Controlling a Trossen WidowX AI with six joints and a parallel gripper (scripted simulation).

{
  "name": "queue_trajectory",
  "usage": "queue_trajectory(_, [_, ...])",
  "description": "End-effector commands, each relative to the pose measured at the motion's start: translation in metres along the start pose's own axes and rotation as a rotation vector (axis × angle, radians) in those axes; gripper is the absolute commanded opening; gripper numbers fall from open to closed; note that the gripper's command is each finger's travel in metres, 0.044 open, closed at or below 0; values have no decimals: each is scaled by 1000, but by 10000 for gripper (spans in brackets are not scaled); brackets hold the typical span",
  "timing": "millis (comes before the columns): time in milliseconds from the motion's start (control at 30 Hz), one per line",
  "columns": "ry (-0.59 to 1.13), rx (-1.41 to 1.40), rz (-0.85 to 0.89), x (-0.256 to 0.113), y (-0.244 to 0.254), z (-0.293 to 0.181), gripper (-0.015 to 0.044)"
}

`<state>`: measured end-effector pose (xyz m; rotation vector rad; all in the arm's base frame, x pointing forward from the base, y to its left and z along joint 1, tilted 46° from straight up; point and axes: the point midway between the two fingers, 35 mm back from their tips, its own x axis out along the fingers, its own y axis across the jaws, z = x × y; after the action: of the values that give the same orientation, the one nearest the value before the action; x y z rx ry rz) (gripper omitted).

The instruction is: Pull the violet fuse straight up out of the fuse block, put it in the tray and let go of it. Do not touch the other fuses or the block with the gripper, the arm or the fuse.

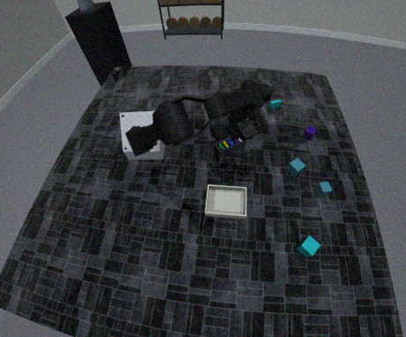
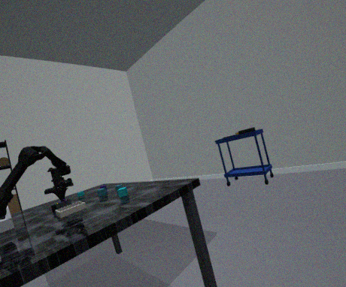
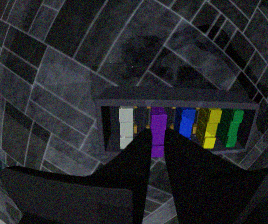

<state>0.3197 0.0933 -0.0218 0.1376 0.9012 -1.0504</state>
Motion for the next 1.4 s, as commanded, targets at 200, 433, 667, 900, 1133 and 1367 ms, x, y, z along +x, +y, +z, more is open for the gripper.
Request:
queue_trajectory(200, [5, 7, 2, -6, 1, 0, 0])
queue_trajectory(433, [5, 7, 2, -10, 1, 0, 0])
queue_trajectory(667, [5, 6, 2, -13, 1, 0, 0])
queue_trajectory(900, [4, 5, 1, -17, 1, 0, 0])
queue_trajectory(1133, [4, 5, 1, -20, 1, 0, 0])
queue_trajectory(1367, [4, 4, 1, -24, 1, 0, 0])
